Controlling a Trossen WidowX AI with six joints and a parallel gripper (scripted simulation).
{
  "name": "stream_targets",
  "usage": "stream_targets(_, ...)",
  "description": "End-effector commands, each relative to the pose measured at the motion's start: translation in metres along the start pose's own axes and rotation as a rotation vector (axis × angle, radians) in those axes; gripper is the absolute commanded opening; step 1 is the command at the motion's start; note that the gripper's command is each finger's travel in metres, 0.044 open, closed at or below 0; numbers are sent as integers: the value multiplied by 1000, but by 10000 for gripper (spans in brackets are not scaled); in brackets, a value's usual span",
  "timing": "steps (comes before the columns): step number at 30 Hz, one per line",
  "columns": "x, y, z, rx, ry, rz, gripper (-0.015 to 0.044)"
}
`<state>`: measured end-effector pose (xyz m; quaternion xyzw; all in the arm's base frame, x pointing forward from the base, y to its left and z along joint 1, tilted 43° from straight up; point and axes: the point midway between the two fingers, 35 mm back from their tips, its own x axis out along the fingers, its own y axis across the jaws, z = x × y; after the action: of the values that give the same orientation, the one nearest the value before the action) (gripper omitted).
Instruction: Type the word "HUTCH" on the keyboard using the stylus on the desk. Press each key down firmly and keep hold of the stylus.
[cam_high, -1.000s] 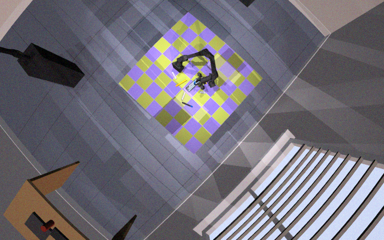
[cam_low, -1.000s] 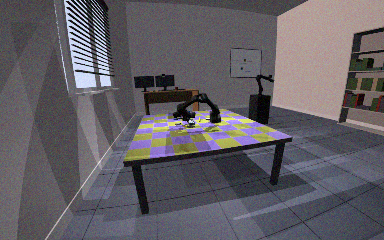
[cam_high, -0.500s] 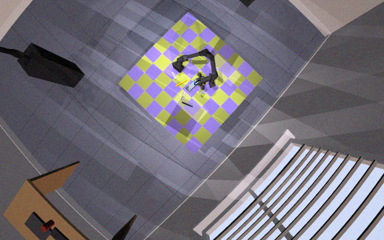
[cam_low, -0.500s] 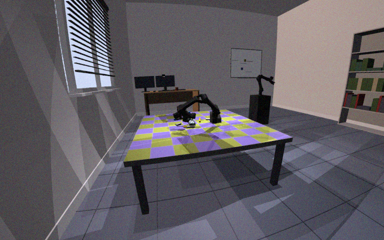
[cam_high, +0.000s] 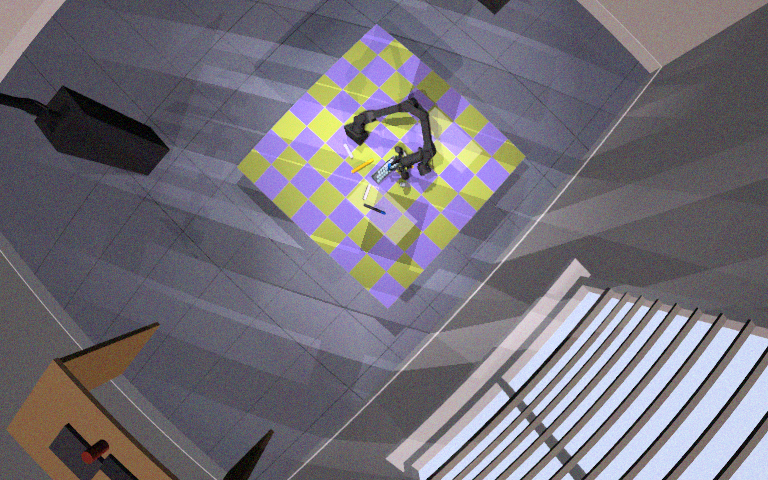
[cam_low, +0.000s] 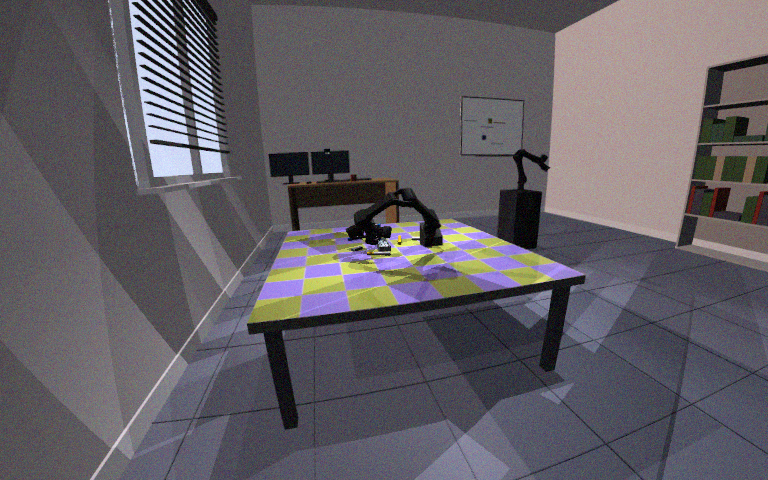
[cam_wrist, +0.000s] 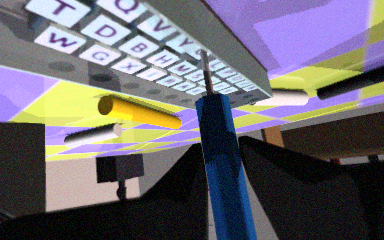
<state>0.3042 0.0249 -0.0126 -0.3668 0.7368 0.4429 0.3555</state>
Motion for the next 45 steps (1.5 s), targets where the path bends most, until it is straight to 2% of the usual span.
stream_targets(1, 0, 0, 1, 2, -5, 2, 81)
stream_targets(10, -18, 0, -31, 3, -4, 1, 81)
stream_targets(15, -19, 1, -30, 7, -11, -9, 78)
stream_targets(27, -42, 25, -26, -103, -10, -187, 0)
stream_targets(45, -64, 62, -24, -261, -5, -444, 0)
